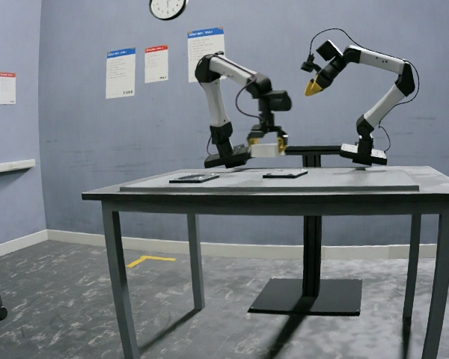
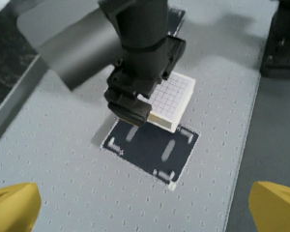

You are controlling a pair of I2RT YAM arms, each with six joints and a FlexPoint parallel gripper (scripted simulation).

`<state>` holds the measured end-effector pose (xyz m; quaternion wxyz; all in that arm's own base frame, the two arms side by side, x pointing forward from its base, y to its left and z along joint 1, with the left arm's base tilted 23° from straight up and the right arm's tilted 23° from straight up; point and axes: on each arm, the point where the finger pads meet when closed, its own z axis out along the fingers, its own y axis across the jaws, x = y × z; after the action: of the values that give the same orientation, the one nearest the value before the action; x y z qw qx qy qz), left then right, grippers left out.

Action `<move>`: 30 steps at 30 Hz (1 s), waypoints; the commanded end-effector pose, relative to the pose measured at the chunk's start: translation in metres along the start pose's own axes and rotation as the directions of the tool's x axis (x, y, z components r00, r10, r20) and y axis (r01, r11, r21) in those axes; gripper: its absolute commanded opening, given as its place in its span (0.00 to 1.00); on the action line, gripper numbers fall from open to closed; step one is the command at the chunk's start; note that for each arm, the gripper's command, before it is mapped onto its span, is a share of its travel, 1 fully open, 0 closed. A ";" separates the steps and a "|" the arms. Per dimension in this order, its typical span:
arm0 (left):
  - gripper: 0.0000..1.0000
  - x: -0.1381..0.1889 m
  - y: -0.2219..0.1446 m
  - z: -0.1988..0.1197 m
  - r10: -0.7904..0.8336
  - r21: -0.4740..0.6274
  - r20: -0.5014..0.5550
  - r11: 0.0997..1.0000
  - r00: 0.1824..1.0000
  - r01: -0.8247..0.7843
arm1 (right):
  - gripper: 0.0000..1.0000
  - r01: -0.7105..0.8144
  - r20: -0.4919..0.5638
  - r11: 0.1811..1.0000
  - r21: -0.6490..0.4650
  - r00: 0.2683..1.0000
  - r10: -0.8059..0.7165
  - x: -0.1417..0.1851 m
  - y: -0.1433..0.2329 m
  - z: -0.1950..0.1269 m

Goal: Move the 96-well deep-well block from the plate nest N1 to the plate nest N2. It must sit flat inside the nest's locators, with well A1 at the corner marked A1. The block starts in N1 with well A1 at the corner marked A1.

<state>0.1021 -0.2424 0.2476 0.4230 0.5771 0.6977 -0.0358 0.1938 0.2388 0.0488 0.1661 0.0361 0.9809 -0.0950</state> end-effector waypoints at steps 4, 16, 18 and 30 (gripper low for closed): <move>1.00 0.018 0.004 -0.014 0.041 0.079 -0.096 0.996 0.995 -0.033 | 0.74 -0.075 0.006 0.997 -0.031 0.997 0.076 0.008 0.038 -0.006; 1.00 0.025 0.022 -0.028 0.000 0.077 -0.137 0.997 0.991 0.011 | 0.74 -0.051 0.017 0.998 -0.034 0.999 0.051 0.016 0.060 0.029; 1.00 0.025 0.022 -0.028 0.000 0.077 -0.137 0.997 0.991 0.011 | 0.74 -0.047 0.014 0.999 -0.024 0.999 0.047 0.018 0.058 0.036; 1.00 0.028 0.019 -0.025 0.002 0.081 -0.147 0.997 0.989 0.010 | 0.74 -0.057 0.018 0.997 -0.043 0.998 0.058 0.016 0.058 0.034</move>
<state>0.1073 -0.2006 0.2516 0.3484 0.5897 0.7284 -0.0168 0.1911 0.2793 -0.0089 0.1648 0.0589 0.9797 -0.0975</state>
